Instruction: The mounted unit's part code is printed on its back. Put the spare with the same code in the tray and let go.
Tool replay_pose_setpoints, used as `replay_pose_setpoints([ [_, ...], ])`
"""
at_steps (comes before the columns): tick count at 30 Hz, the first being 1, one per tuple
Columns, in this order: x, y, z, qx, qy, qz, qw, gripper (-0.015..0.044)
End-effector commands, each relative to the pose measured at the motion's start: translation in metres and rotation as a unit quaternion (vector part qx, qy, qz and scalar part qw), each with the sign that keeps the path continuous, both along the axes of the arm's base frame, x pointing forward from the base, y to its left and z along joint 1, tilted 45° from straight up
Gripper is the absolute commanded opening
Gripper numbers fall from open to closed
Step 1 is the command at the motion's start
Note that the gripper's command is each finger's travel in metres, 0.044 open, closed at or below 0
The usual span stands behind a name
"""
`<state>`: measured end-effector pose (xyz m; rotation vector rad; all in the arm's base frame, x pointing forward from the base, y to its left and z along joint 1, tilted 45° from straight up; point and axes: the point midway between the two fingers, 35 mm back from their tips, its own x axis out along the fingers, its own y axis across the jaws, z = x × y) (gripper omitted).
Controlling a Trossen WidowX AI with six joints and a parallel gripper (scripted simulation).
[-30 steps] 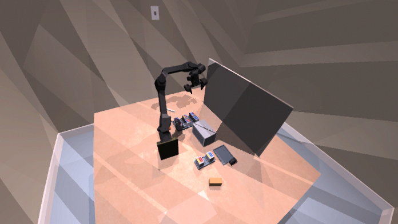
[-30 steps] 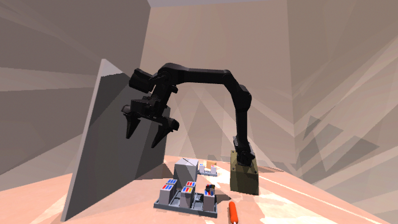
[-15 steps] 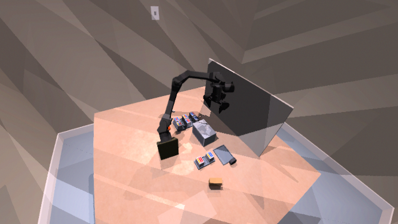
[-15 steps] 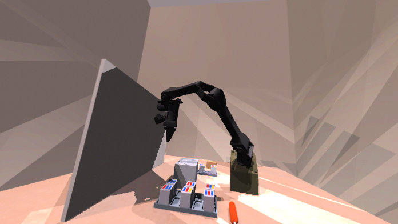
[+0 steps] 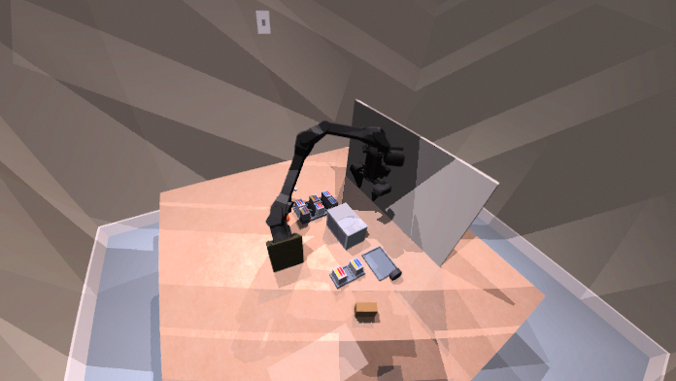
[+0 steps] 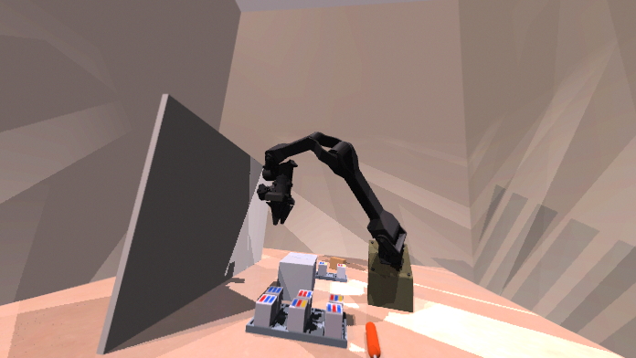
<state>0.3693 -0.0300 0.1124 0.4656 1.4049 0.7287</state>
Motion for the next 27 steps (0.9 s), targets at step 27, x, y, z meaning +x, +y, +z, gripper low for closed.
replay_pose_setpoints([
  [27,-0.193,-0.103,-0.187,-0.001,0.510,-0.525,0.681,0.0440],
])
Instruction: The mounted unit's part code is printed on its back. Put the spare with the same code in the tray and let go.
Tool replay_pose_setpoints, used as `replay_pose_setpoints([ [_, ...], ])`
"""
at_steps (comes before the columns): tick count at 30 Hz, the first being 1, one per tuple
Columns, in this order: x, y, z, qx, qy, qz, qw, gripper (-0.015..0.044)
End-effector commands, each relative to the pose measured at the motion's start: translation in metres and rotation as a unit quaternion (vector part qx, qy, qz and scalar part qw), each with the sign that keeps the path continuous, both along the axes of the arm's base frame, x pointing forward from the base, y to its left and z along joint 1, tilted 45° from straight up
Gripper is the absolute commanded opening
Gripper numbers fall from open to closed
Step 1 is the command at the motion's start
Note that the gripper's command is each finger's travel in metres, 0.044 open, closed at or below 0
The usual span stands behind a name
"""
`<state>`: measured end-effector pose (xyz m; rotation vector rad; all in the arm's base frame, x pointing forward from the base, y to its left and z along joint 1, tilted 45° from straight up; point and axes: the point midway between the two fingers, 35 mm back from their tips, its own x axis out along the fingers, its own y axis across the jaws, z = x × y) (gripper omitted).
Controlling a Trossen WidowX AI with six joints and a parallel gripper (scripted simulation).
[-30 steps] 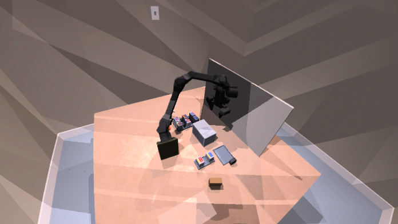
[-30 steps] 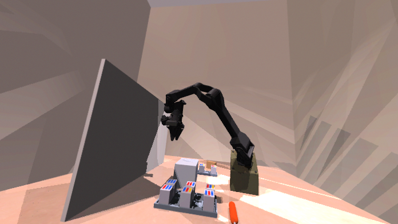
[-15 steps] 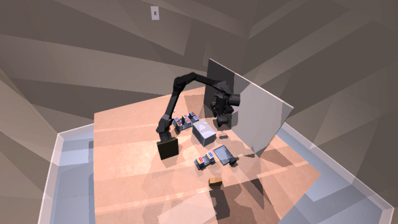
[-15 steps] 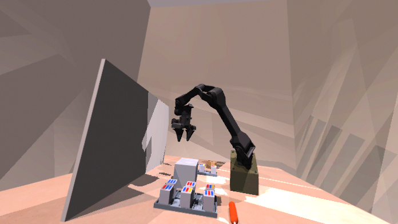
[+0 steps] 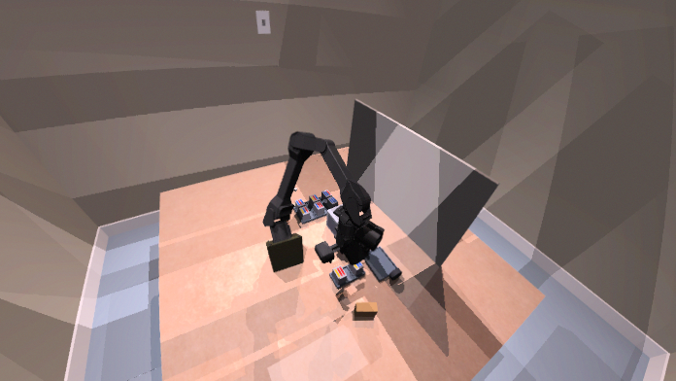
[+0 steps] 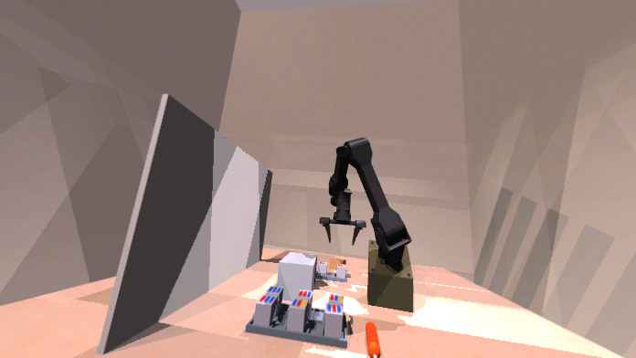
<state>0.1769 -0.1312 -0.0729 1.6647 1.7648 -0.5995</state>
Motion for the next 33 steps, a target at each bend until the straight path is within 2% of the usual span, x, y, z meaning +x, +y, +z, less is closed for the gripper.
replay_pose_setpoints([
  [1,0.000,-0.002,-0.002,-0.009,0.008,-0.010,1.000,0.0440],
  [6,-0.004,0.017,-0.031,-0.009,0.008,-0.010,1.000,0.0309],
  [7,-0.004,0.019,-0.035,-0.009,0.008,-0.010,1.000,0.0300],
  [33,-0.002,0.038,-0.057,-0.009,0.007,-0.011,1.000,0.0300],
])
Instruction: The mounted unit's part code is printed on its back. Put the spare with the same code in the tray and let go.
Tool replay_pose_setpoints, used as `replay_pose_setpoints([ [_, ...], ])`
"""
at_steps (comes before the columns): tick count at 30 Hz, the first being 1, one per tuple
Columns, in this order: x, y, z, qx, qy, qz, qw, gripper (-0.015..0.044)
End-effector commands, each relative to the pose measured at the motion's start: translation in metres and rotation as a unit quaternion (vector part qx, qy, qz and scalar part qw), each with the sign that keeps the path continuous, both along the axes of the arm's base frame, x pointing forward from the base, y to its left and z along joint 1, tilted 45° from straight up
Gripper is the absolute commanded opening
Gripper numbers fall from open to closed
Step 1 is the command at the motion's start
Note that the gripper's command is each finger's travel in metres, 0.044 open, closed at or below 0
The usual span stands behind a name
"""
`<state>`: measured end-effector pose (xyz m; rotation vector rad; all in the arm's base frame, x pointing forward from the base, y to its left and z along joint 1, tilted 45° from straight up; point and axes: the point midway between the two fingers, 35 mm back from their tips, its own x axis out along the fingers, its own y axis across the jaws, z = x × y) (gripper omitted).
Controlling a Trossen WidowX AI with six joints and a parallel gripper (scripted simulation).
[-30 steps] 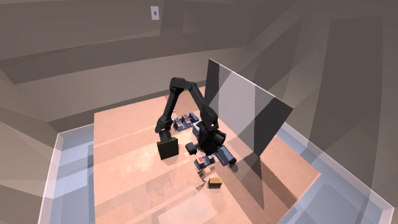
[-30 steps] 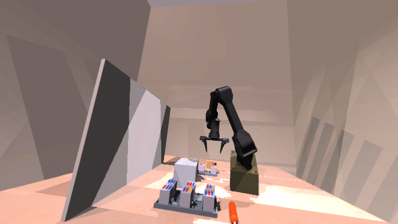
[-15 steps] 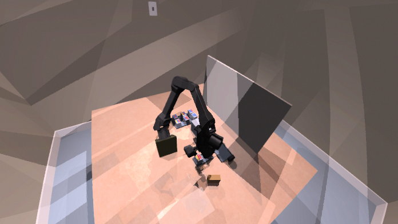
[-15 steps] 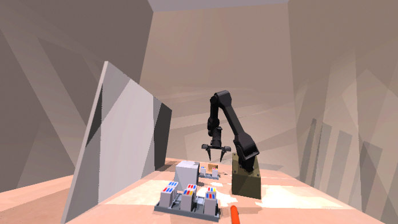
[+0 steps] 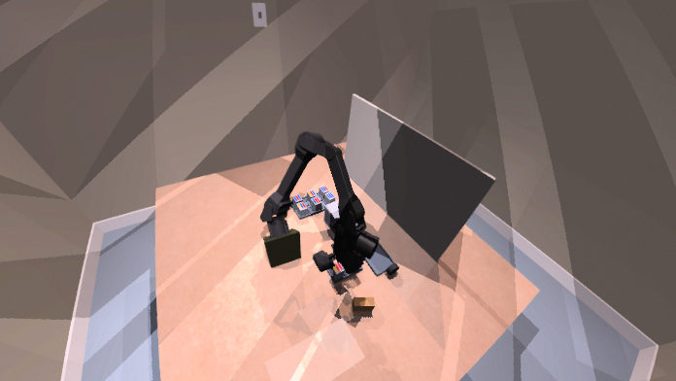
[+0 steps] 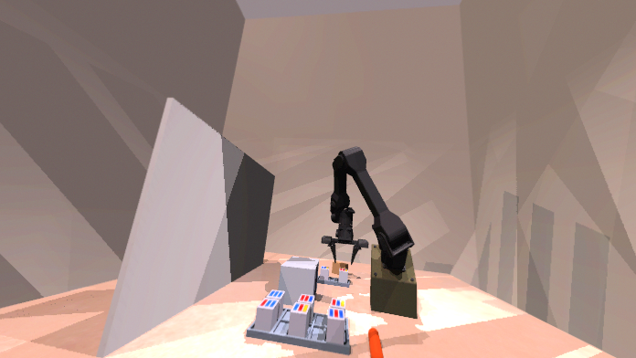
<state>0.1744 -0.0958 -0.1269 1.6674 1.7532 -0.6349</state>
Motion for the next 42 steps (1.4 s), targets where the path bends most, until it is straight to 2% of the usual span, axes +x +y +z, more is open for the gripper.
replay_pose_setpoints([
  [1,0.001,0.004,-0.004,0.000,0.000,-0.003,1.000,0.0300],
  [35,-0.002,0.042,-0.040,0.003,-0.001,-0.002,1.000,0.0300],
  [40,-0.002,0.041,-0.039,0.003,0.000,0.001,1.000,0.0169],
  [42,-0.002,0.041,-0.039,0.003,0.000,0.001,1.000,0.0155],
])
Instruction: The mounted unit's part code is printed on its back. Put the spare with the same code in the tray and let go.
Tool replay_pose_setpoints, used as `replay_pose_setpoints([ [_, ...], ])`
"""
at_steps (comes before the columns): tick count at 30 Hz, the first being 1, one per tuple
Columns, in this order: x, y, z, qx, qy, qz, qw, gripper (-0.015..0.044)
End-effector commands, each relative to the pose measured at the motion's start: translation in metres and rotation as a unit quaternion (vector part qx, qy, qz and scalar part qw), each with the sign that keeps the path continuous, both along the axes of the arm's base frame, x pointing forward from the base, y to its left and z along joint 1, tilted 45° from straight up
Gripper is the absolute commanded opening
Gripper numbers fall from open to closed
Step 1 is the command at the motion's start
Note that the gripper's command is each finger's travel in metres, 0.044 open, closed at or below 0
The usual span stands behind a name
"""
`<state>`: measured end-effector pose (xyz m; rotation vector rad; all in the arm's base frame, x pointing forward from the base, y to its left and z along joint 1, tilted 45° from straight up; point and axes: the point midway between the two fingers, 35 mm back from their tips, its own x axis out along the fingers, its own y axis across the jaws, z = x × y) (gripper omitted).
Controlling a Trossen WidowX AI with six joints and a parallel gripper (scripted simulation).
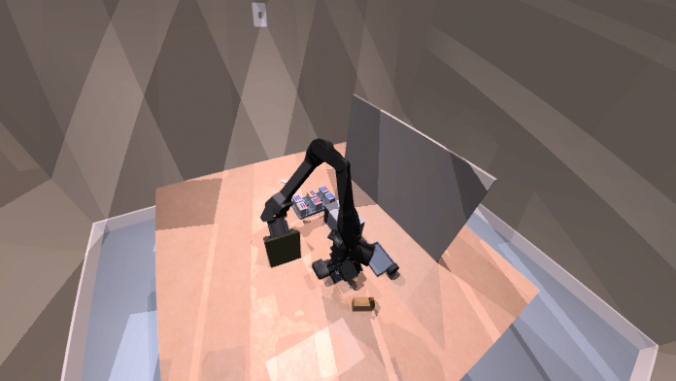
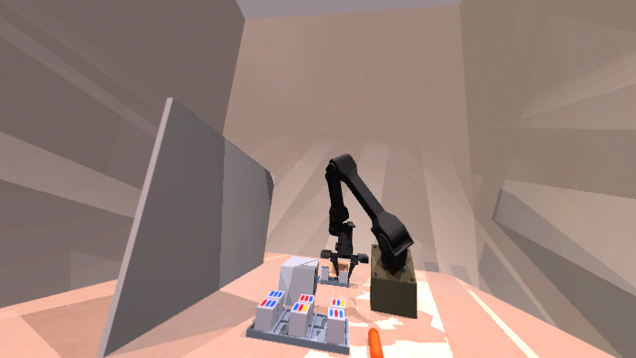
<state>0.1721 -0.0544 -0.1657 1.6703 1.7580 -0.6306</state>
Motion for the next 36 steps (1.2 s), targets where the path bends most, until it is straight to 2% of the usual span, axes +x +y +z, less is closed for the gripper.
replay_pose_setpoints([
  [1,0.000,0.000,0.000,0.000,0.000,0.000,1.000,0.0149],
  [5,0.000,0.000,0.000,0.000,0.000,0.000,1.000,0.0122],
  [10,0.000,0.000,0.000,0.000,0.000,0.000,1.000,0.0000],
  [19,0.001,-0.004,0.003,0.000,0.000,0.000,1.000,0.0000],
  [29,0.001,-0.053,0.053,-0.003,0.000,-0.003,1.000,0.0000],
  [36,0.002,-0.058,0.057,-0.004,-0.001,-0.006,1.000,0.0000],
])
